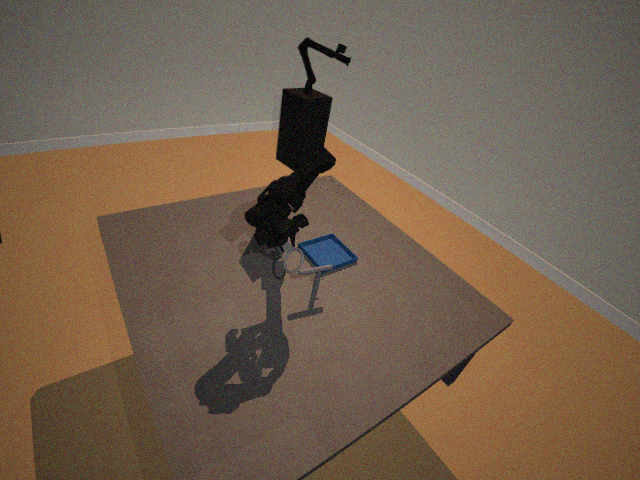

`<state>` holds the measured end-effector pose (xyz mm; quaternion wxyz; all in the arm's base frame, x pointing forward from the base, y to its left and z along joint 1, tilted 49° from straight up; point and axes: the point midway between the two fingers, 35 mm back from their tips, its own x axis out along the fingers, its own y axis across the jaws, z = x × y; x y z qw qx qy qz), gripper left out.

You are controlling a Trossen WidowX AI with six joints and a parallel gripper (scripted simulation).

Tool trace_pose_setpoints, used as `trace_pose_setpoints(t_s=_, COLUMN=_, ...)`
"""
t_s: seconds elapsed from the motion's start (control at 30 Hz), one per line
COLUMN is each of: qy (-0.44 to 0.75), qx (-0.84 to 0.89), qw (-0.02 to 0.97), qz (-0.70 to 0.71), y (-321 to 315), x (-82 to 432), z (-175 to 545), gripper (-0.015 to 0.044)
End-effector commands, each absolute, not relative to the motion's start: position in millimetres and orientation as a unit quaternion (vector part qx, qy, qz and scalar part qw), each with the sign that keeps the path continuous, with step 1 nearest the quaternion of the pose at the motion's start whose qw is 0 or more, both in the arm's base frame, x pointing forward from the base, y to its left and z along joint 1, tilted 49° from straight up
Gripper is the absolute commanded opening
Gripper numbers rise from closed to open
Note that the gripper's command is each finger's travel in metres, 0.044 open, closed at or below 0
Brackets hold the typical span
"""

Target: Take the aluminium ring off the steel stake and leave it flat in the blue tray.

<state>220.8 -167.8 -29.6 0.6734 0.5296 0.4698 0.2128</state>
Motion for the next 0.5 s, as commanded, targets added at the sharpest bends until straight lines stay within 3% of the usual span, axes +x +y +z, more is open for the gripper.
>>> trace_pose_setpoints(t_s=0.0, qy=0.469, qx=0.527, qw=0.677, qz=0.212, y=-173, x=225, z=-29, gripper=0.0)
trace_pose_setpoints(t_s=0.47, qy=0.469, qx=0.526, qw=0.677, qz=0.211, y=-183, x=246, z=-32, gripper=0.0)
